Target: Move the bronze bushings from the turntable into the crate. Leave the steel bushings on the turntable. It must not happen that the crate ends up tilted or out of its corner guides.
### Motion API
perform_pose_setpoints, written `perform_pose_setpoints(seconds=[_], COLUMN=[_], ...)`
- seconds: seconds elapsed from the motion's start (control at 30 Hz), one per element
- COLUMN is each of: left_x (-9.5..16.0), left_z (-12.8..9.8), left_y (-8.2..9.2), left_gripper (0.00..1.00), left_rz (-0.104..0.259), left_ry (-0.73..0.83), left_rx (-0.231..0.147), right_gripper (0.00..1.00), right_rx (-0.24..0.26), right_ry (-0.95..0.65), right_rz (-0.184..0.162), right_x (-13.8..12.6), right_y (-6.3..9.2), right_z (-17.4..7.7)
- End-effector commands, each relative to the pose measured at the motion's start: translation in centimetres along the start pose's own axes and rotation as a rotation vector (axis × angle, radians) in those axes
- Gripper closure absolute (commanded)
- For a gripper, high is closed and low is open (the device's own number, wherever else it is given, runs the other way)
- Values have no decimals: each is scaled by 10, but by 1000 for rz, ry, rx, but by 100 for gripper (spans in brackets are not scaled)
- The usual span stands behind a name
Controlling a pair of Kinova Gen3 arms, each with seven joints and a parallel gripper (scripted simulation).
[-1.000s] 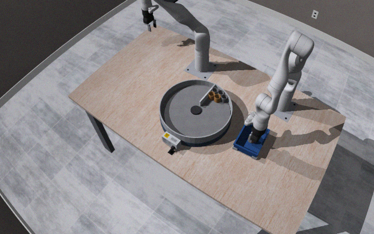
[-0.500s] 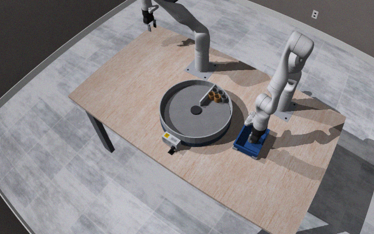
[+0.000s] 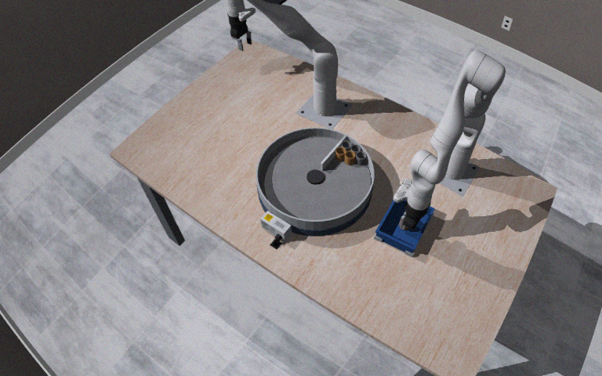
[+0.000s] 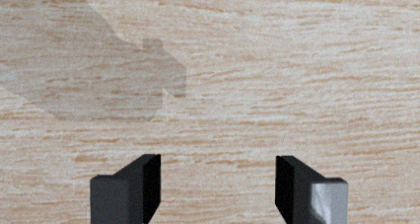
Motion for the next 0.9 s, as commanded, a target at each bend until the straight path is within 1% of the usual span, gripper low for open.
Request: perform_pose_setpoints(seconds=[0.0, 0.87], left_x=[0, 0], left_z=[0, 0], left_y=[0, -2], left_gripper=[100, 100], left_rz=[-1, -1], left_ry=[0, 0], left_rx=[0, 0], right_gripper=[0, 0], right_rx=[-2, -2], right_ry=[0, 0], right_rz=[0, 0], right_x=[0, 0], right_y=[1, 1], right_z=[0, 0])
Point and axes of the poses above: on each arm, the point where the finger pads meet when closed, its own y axis back along the fingers, its own x axis across the jaws, z = x × y, the point moved 8 cm from there along y, back along the fingers, and after that the axes turned 7 degrees about y, right-handed, at the moved point
